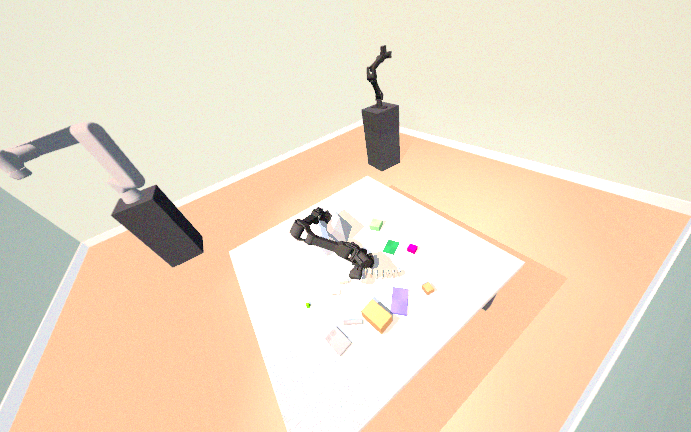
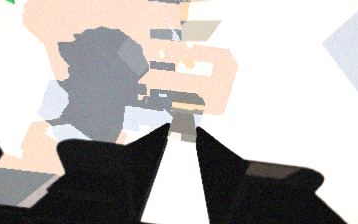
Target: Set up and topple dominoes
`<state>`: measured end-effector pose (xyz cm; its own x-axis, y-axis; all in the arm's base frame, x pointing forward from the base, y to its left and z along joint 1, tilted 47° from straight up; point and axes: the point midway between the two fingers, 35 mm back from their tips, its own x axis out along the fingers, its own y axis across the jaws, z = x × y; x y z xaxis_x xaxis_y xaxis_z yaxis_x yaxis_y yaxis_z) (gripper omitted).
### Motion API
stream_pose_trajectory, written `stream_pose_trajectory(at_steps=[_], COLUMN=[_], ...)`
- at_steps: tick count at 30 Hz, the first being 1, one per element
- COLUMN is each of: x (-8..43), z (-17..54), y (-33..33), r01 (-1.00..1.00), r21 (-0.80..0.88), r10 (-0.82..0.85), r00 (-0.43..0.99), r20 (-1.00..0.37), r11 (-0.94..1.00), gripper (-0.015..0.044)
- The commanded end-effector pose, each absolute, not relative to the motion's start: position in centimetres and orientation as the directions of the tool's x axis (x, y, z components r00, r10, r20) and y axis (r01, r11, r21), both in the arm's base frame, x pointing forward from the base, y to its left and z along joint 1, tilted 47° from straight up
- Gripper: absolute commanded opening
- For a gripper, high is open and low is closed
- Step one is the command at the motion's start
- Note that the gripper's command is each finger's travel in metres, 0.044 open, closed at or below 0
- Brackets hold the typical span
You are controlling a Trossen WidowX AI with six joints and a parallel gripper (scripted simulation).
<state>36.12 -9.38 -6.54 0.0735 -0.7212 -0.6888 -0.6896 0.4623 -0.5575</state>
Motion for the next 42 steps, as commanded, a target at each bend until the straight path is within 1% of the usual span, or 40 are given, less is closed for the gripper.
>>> stream_pose_trajectory(at_steps=[1, 9, 10, 14, 19, 22, 31, 33, 35, 37, 39, 42], x=[36.1, 36.1, 36.1, 36.2, 36.1, 35.4, 35.2, 35.6, 36.0, 36.3, 36.6, 36.8], z=[-6.5, -6.5, -6.5, -5.9, -0.5, 2.1, 2.6, 3.0, 3.6, 4.3, 5.0, 6.2], y=[-9.5, -9.5, -9.5, -8.7, -2.5, -0.1, 0.1, -0.9, -2.5, -4.2, -5.9, -8.5], r01=[-0.692, -0.692, -0.692, -0.691, -0.690, -0.689, -0.674, -0.538, -0.299, -0.039, 0.224, 0.584], r21=[-0.558, -0.558, -0.558, -0.557, -0.552, -0.555, -0.565, -0.628, -0.690, -0.704, -0.670, -0.535], r10=[-0.724, -0.724, -0.724, -0.721, -0.714, -0.717, -0.717, -0.712, -0.705, -0.701, -0.697, -0.696], r00=[0.074, 0.074, 0.074, 0.074, 0.075, 0.074, 0.074, 0.072, 0.071, 0.070, 0.071, 0.072], r20=[-0.686, -0.686, -0.686, -0.689, -0.697, -0.694, -0.693, -0.699, -0.705, -0.710, -0.713, -0.714], r11=[0.458, 0.458, 0.458, 0.460, 0.467, 0.466, 0.477, 0.562, 0.660, 0.709, 0.708, 0.610], gripper=[0.0212, 0.0422, 0.0440, 0.0440, 0.0440, 0.0440, 0.0440, 0.0440, 0.0440, 0.0440, 0.0440, 0.0440])
